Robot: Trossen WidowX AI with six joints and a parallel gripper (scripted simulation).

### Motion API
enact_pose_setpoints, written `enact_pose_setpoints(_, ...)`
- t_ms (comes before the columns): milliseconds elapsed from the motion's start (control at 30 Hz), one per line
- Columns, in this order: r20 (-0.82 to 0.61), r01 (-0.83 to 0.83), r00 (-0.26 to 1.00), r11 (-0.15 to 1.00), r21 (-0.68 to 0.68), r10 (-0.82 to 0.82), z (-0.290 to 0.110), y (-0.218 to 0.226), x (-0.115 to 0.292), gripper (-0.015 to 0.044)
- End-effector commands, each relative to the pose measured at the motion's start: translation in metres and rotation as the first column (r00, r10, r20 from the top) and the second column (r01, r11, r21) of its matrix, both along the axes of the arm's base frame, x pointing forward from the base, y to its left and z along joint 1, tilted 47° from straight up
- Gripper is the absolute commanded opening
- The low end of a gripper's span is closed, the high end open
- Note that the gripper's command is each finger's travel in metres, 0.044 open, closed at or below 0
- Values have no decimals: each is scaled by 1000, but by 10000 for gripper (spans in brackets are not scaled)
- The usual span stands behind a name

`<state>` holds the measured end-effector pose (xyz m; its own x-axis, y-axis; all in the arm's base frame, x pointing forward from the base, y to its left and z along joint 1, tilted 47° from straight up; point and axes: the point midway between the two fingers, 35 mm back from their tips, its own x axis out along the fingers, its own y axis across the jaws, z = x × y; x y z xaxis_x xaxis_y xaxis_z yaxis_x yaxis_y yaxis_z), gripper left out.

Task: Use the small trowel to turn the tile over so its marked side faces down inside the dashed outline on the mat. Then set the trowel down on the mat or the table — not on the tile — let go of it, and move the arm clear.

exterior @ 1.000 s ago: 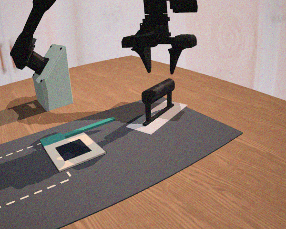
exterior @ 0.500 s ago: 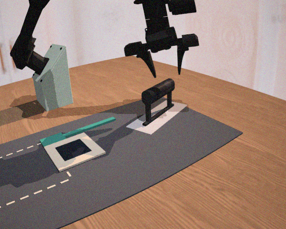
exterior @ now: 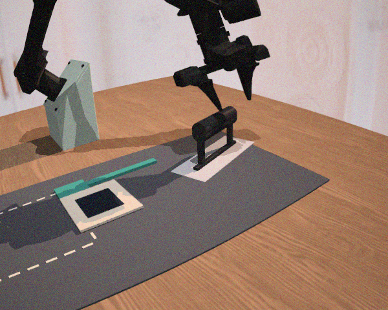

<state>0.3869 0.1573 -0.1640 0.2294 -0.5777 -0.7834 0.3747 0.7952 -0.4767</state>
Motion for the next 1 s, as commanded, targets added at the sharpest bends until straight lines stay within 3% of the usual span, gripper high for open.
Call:
enact_pose_setpoints(0,-44,-109,993,994,-10,109,-3,0,0,300)
enact_pose_setpoints(467,-192,-489,859,872,-30,475,-11,2,-2,300)
enact_pose_setpoints(967,-372,-836,525,546,-55,766,-12,0,-8,300)
